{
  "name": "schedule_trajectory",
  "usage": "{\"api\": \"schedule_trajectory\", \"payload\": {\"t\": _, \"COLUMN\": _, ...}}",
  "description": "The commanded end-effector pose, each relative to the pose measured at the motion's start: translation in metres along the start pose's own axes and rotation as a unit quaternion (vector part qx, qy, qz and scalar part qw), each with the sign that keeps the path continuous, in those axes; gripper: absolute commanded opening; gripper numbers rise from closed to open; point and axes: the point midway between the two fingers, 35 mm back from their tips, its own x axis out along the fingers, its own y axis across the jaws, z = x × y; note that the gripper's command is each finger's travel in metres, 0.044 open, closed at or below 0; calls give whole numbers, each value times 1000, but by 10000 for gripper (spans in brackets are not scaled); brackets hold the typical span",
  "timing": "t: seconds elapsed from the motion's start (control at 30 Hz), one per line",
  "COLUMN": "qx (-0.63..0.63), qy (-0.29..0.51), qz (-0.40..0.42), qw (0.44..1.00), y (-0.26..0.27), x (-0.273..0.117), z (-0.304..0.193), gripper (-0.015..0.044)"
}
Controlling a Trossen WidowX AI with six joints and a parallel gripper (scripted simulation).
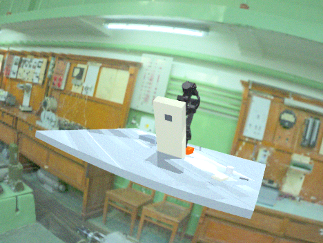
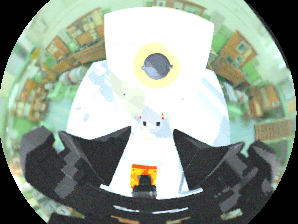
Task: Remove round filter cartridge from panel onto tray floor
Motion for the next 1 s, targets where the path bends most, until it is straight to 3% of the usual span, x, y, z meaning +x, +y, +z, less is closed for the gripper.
{"api": "schedule_trajectory", "payload": {"t": 0.0, "qx": 5, "qy": 6, "qz": 2, "qw": 1000, "y": 1, "x": 7, "z": -2, "gripper": 305}}
{"api": "schedule_trajectory", "payload": {"t": 0.97, "qx": 5, "qy": 5, "qz": 2, "qw": 1000, "y": 1, "x": 50, "z": -3, "gripper": 305}}
